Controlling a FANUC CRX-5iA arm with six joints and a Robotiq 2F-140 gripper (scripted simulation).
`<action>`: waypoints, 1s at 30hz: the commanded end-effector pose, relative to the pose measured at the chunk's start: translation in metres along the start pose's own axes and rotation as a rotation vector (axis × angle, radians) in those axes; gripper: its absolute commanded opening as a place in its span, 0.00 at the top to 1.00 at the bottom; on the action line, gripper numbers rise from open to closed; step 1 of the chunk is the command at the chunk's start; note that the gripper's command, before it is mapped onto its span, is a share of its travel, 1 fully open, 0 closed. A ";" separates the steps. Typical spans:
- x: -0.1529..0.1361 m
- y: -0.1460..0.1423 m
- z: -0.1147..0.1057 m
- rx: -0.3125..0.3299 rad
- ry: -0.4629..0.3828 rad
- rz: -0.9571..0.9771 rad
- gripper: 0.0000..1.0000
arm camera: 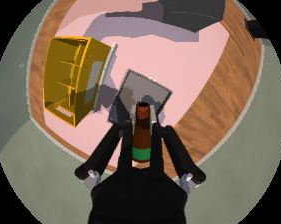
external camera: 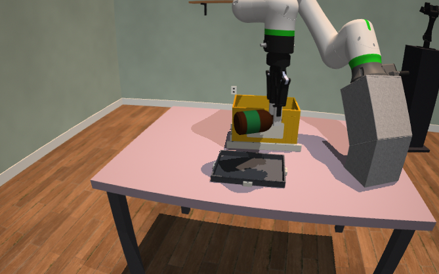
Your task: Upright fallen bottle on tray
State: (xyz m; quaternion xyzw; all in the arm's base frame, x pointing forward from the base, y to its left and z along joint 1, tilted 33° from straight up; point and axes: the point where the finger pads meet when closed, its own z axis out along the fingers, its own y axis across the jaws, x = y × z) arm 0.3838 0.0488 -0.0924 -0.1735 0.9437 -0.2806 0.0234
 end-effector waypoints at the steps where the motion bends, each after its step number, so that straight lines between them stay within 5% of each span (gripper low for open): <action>1: 0.000 0.000 0.000 0.000 0.000 -0.017 1.00; 30: 0.000 0.000 0.000 0.000 0.000 -0.257 1.00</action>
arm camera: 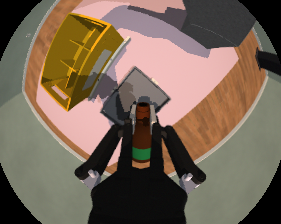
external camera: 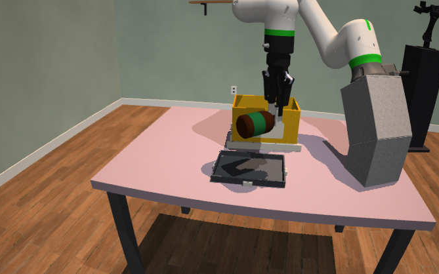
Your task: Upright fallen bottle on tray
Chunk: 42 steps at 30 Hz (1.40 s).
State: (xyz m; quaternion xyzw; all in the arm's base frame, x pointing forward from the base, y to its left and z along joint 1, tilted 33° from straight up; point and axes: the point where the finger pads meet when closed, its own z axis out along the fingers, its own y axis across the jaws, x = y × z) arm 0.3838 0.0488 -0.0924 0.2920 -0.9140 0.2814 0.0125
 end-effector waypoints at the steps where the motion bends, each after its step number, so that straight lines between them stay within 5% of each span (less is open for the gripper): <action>1: 0.000 0.000 0.000 0.000 0.000 -0.002 1.00; 42: 0.000 0.000 0.000 0.000 0.000 -0.044 1.00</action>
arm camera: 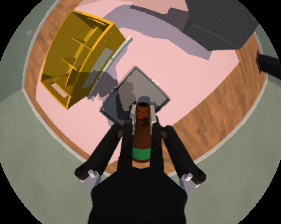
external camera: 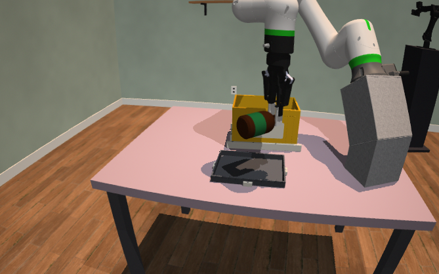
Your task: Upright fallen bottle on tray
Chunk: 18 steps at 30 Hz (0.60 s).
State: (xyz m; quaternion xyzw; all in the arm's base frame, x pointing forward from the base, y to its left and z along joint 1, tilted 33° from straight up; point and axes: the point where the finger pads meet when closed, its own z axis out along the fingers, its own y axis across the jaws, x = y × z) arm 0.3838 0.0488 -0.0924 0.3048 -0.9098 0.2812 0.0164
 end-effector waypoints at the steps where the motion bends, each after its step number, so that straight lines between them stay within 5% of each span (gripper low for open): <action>1: 0.000 0.000 0.000 0.000 0.000 -0.016 1.00; 18: 0.000 0.000 0.000 0.000 0.000 -0.220 1.00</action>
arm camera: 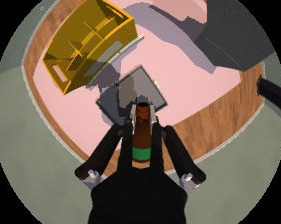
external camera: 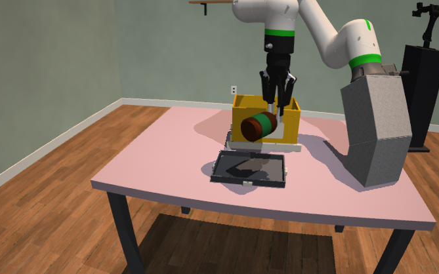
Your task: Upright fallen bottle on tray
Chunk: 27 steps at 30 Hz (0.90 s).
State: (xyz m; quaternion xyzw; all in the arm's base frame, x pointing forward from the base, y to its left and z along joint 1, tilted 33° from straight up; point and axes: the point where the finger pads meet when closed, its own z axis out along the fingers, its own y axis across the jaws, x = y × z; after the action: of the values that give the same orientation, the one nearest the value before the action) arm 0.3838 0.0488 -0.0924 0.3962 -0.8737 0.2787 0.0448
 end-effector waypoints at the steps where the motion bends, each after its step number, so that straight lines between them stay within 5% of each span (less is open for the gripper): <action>1: 0.000 0.000 0.000 -0.002 -0.001 -0.021 1.00; 27: 0.000 0.000 0.000 -0.002 -0.001 -0.031 1.00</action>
State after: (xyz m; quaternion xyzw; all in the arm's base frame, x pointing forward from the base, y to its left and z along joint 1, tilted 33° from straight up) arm 0.3838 0.0488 -0.0924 0.4095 -0.8678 0.2772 0.0493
